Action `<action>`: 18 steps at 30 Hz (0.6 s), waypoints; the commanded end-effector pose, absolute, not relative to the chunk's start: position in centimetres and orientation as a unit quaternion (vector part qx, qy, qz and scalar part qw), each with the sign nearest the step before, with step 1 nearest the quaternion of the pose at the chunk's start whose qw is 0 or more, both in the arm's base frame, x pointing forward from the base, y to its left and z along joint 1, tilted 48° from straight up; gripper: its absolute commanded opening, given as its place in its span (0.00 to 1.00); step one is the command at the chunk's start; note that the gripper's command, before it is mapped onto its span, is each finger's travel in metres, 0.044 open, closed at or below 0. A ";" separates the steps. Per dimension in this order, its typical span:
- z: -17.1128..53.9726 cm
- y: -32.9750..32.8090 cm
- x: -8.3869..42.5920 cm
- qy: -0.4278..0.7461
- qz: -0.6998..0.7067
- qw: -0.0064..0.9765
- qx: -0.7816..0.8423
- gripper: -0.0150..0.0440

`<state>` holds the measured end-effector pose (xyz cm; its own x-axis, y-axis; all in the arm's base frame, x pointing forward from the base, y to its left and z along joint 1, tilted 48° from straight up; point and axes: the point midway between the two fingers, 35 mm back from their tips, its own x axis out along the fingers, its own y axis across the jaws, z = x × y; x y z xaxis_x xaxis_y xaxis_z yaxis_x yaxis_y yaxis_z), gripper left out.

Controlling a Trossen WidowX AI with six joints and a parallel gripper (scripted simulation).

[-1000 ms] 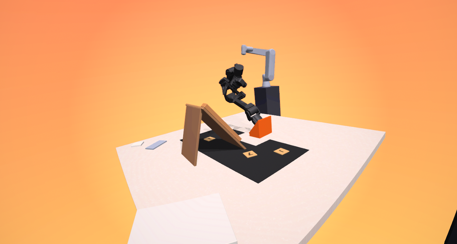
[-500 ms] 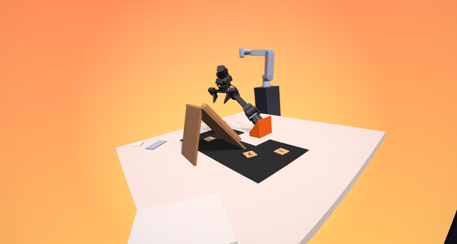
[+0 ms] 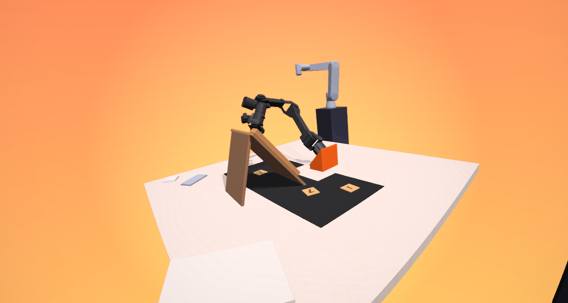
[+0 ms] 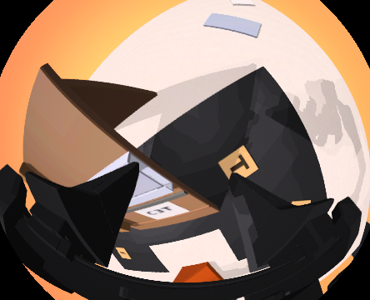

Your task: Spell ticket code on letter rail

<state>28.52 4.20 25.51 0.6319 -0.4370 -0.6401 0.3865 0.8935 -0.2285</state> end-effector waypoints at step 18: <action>18.7 -6.9 29.4 0.282 -0.562 0.745 0.221 0.83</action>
